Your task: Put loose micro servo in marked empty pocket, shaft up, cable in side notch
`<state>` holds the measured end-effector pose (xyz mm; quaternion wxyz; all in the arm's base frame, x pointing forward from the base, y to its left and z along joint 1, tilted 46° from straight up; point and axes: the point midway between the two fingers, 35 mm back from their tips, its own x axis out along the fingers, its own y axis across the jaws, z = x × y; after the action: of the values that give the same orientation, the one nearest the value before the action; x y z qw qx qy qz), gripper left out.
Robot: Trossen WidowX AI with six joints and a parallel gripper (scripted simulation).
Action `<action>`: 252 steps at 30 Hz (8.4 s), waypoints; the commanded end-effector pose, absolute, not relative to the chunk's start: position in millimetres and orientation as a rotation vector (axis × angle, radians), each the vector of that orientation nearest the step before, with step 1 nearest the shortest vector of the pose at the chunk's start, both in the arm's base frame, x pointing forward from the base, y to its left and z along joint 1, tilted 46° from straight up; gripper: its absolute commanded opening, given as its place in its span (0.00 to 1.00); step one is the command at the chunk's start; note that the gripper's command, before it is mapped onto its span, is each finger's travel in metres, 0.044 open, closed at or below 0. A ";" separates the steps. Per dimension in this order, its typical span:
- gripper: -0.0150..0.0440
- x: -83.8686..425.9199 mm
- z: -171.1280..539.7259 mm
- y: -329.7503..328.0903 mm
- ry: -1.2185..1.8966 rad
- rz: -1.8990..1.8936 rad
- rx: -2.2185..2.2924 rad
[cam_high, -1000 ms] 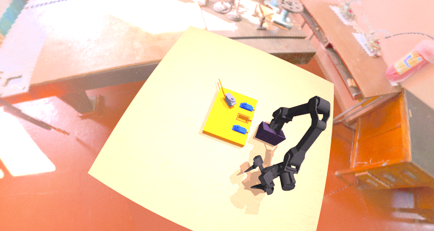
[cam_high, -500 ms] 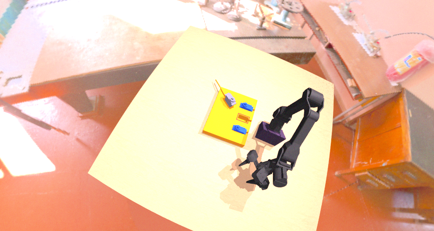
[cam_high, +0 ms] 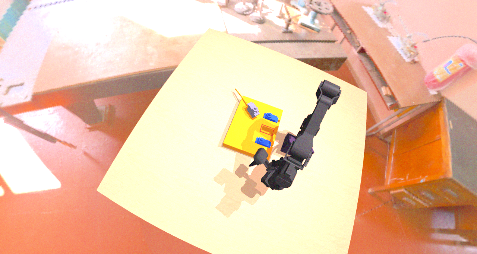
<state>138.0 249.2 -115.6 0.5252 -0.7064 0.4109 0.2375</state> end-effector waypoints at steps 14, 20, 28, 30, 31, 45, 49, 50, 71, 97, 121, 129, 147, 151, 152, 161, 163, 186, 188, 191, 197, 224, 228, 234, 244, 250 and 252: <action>1.00 241.6 -32.1 203.0 1.203 0.800 -2.081; 1.00 267.9 -3.5 175.0 1.283 0.935 -2.188; 1.00 292.0 38.2 127.1 1.384 1.172 -2.297; 1.00 296.2 49.0 114.2 1.403 1.245 -2.321; 1.00 297.9 54.3 107.7 1.413 1.279 -2.329; 1.00 306.9 113.8 34.2 1.462 1.738 -2.383; 1.00 306.9 113.8 34.2 1.462 1.738 -2.383; 1.00 307.1 113.1 33.4 1.462 1.738 -2.383; 1.00 309.3 86.2 5.2 1.463 1.736 -2.384; 0.26 309.5 83.9 2.8 1.463 1.736 -2.384; 0.25 300.1 103.6 21.6 1.462 1.738 -2.383; 0.25 293.4 107.0 17.9 1.463 1.739 -2.383; 0.25 280.6 64.7 57.8 1.459 1.740 -2.381; 0.25 278.6 50.2 71.9 1.458 1.740 -2.381; 0.25 278.4 49.5 72.6 1.458 1.740 -2.381; 0.25 278.4 49.5 72.6 1.514 1.605 -2.324; 0.25 278.4 49.5 72.6 1.543 1.527 -2.289; 0.25 278.5 49.5 72.5 1.716 0.692 -1.806; 0.25 278.5 49.5 72.5 1.719 0.625 -1.759; 0.25 278.5 49.5 72.5 1.720 0.526 -1.687; 0.25 278.5 49.5 72.5 1.711 0.335 -1.540; 0.25 278.5 49.5 72.6 1.519 -0.425 -0.837; 0.25 278.5 49.5 72.6 1.475 -0.519 -0.734; 0.25 278.5 49.5 72.6 1.466 -0.535 -0.716; 0.25 260.7 50.0 70.9 1.467 -0.535 -0.716; 0.25 233.7 50.8 68.2 1.469 -0.534 -0.717; 0.25 224.0 51.1 67.2 1.469 -0.534 -0.717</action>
<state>241.7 67.9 48.6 0.6476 -0.3206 0.6494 -0.2368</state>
